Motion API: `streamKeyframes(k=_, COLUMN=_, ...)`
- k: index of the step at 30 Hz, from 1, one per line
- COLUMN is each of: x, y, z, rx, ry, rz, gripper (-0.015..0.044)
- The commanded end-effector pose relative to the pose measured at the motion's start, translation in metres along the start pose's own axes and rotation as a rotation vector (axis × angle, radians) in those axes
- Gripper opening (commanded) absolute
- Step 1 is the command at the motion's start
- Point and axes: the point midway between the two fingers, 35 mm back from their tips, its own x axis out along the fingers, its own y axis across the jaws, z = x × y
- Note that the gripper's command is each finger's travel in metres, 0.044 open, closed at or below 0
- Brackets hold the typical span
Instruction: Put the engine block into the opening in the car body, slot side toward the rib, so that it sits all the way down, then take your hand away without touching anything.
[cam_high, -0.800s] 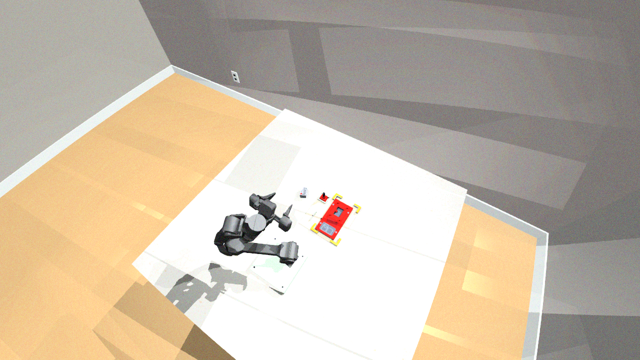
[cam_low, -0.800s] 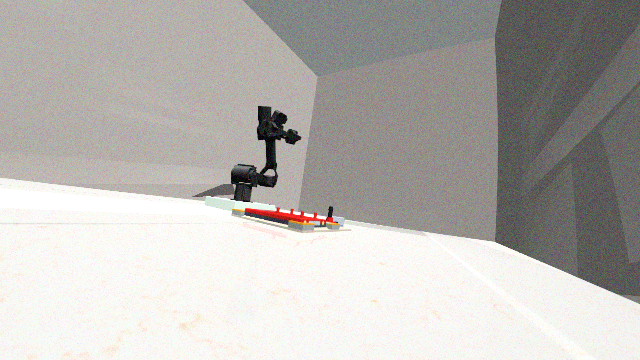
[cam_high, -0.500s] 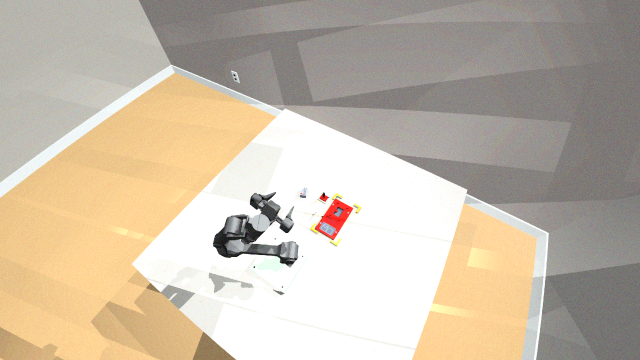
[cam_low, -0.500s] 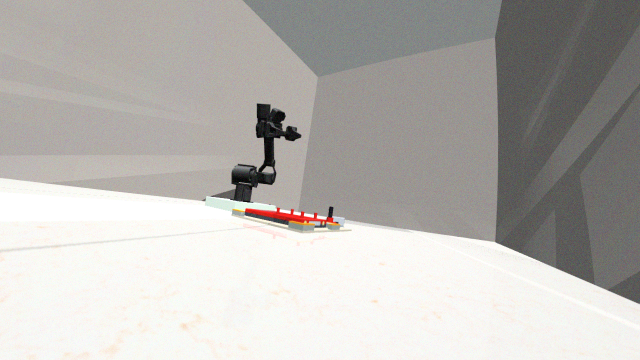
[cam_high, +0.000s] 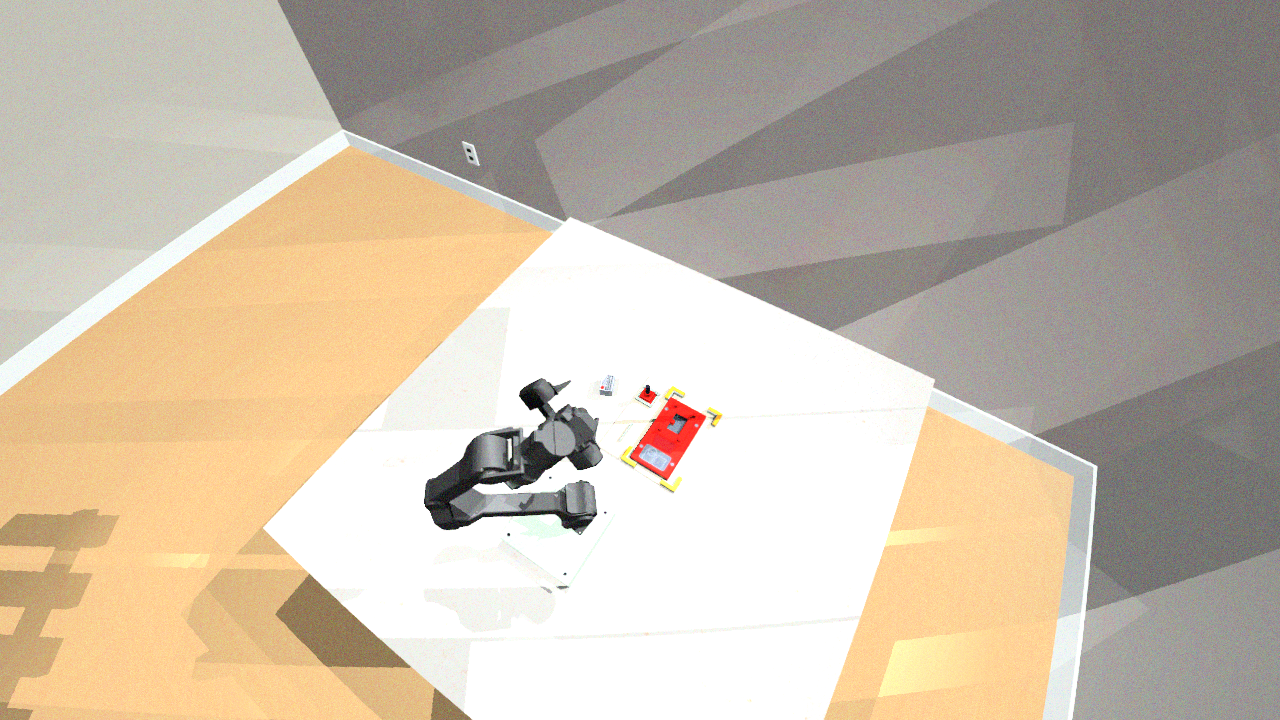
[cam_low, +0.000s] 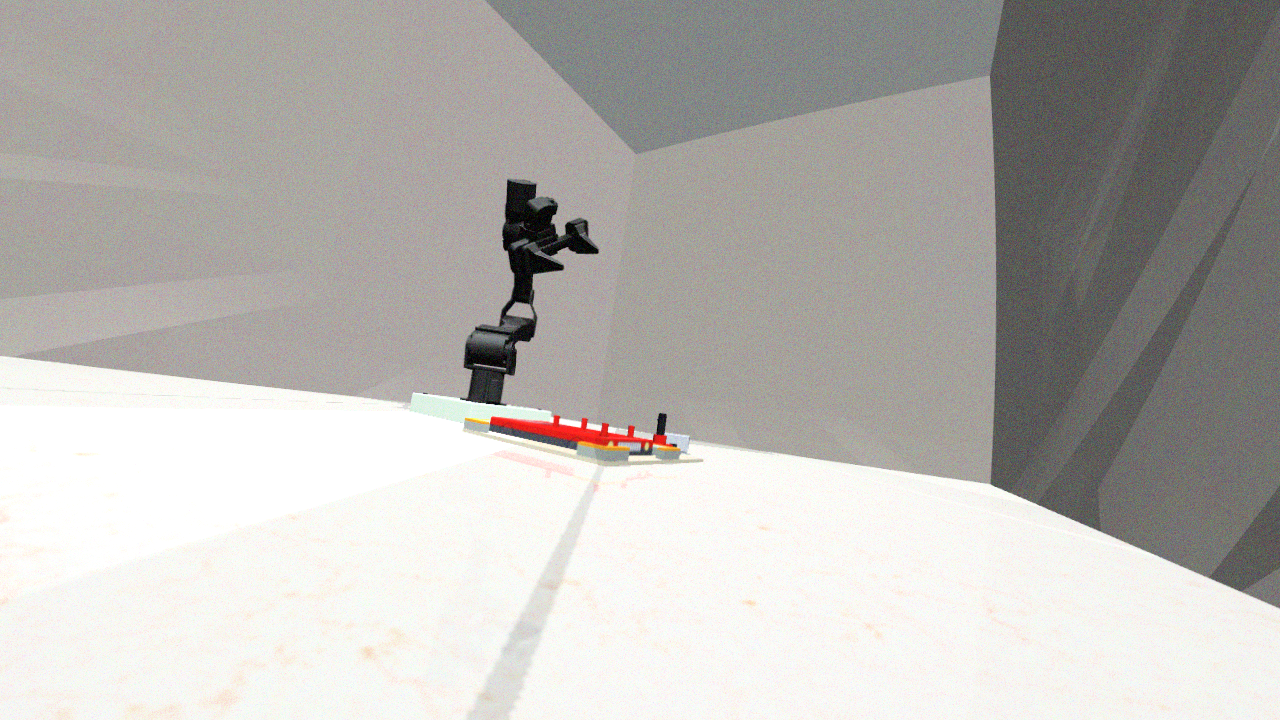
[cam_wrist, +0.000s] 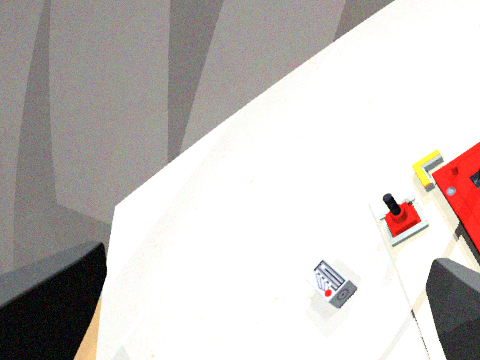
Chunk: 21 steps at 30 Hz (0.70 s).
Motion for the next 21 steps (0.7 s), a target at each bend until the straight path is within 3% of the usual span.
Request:
streamKeyframes(k=1, x=0.003, y=-0.003, z=0.012, rx=0.136, ry=0.051, rz=-0.011, gripper=0.044)
streamKeyframes(k=21, x=0.05, y=-0.024, z=0.045, rx=0.731, ry=0.292, rz=-0.193, gripper=0.044)
